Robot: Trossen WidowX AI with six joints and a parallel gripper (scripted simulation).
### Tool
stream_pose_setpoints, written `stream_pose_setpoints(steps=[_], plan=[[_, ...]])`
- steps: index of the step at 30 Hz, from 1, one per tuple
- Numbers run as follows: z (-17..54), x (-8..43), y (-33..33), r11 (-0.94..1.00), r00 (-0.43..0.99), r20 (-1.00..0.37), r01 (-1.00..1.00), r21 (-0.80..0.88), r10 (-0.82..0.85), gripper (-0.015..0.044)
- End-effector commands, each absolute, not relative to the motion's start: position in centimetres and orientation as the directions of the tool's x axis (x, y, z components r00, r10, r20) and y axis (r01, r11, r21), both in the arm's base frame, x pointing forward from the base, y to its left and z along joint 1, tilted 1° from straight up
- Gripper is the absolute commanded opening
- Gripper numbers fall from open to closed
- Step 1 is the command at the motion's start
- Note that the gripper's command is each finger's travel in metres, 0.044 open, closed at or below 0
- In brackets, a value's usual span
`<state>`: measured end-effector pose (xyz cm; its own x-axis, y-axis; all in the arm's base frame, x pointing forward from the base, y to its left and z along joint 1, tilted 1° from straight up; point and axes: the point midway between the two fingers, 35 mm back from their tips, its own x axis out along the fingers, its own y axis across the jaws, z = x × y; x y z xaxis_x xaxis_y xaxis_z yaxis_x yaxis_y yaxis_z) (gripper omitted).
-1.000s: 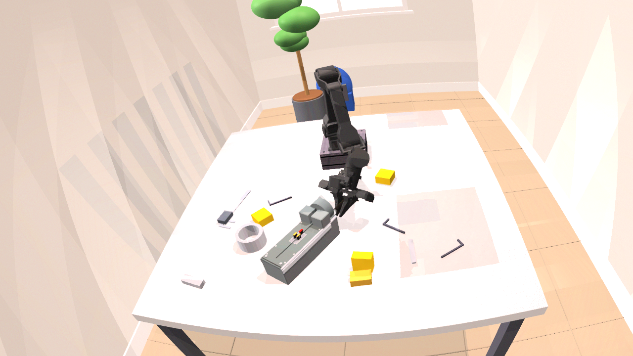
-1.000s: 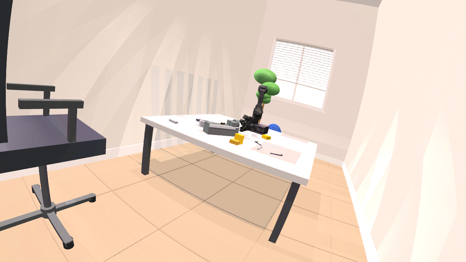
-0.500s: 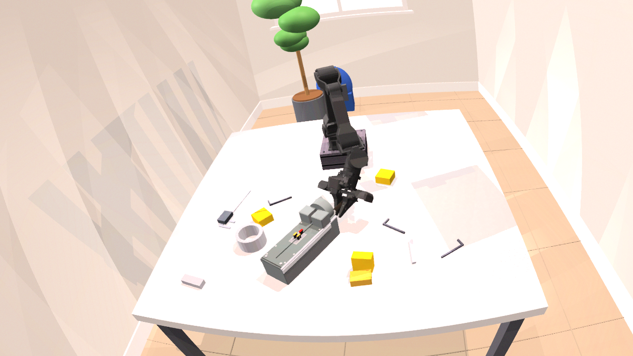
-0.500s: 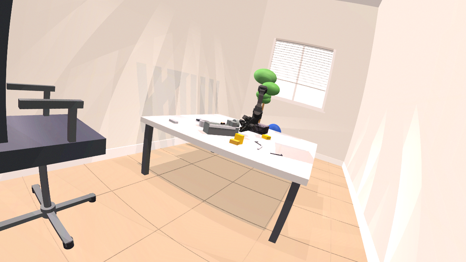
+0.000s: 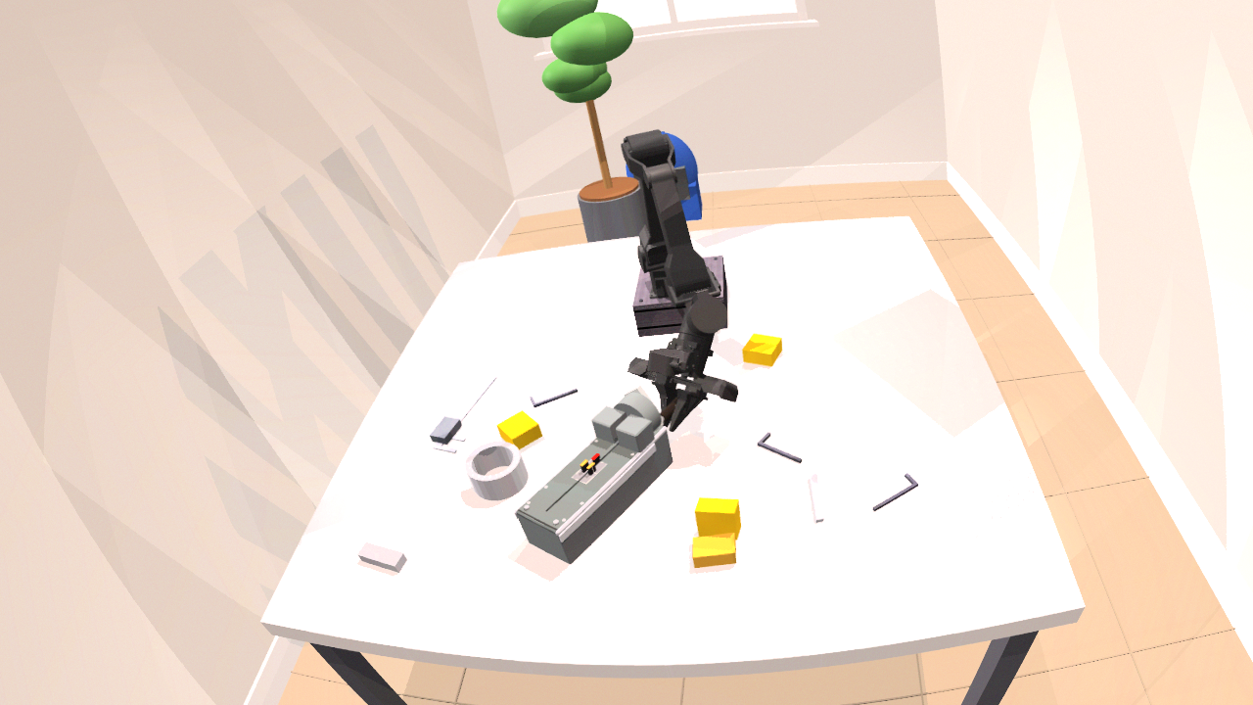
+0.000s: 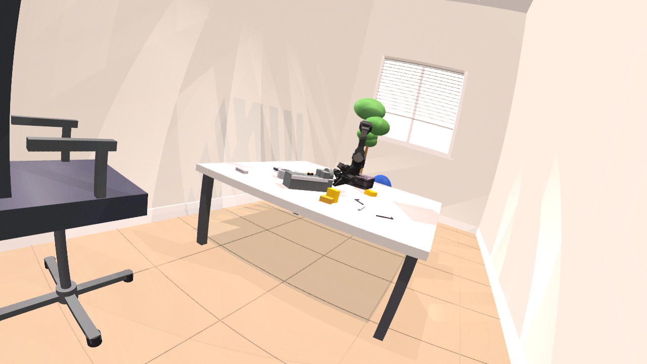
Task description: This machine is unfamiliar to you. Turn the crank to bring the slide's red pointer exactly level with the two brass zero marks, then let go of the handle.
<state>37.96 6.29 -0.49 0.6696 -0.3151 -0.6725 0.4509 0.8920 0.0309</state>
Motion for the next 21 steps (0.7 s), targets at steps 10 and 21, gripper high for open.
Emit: stream_pose_setpoints(steps=[10,21], plan=[[-1.09,37.61,5.50,0.888,0.653,-0.684,0.460,0.018,-0.325,0.0000],[-1.13,37.57,5.41,0.888,0.653,-0.684,0.460,0.018,-0.325,0.0000]])
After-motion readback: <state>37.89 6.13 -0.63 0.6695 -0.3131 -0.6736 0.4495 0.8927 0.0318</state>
